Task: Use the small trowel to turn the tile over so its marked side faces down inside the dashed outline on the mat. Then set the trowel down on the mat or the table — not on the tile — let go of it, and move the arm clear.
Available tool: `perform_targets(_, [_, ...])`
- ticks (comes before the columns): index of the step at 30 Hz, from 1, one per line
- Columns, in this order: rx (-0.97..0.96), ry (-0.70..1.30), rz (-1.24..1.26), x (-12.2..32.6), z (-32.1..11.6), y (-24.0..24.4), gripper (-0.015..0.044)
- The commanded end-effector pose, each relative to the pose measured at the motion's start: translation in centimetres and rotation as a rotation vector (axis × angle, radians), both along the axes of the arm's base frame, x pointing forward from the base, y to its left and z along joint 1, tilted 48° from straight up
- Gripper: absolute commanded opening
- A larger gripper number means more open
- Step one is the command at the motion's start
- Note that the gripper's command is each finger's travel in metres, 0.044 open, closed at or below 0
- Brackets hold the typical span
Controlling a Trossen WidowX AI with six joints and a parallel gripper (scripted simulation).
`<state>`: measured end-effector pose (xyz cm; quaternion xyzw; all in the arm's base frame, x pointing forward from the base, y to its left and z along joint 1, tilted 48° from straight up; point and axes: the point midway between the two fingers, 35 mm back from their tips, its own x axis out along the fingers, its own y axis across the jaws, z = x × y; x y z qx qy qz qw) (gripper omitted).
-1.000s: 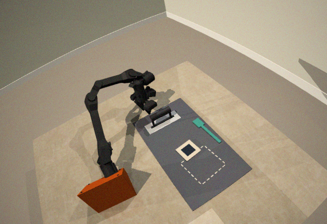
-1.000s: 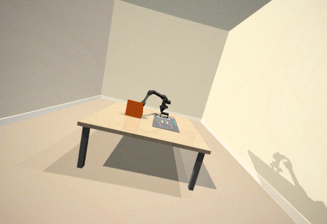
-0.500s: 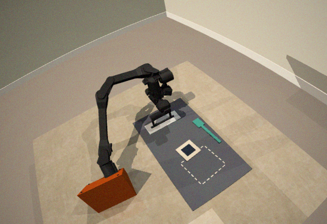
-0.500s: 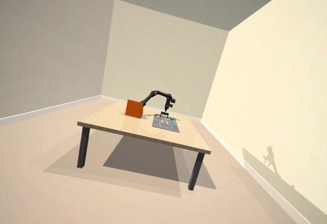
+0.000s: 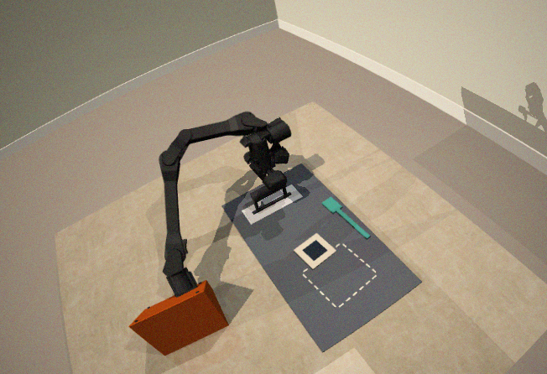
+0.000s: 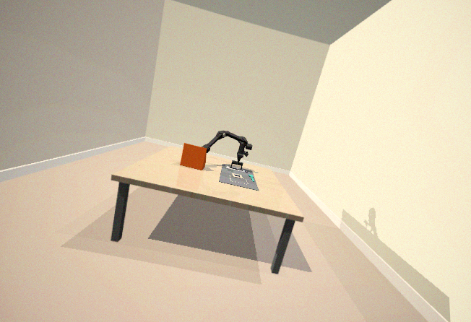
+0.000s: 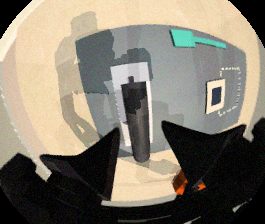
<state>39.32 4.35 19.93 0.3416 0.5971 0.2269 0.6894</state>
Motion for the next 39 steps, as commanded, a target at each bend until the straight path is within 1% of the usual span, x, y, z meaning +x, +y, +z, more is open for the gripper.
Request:
perform_targets(1, [0.005, 0.005, -0.003, 0.1, -0.4, 0.5, 0.0270])
perform_targets(11, [0.007, 0.004, -0.003, 0.3, -1.3, 1.6, 0.0270])
perform_targets(16, [0.007, 0.004, -0.003, 0.3, -1.3, 1.6, 0.0139])
perform_targets(17, [0.007, 0.004, -0.003, 0.3, -1.3, 1.6, 0.0132])
perform_targets(39, [0.006, 0.001, 0.000, 0.3, -1.3, 1.6, 0.0130])
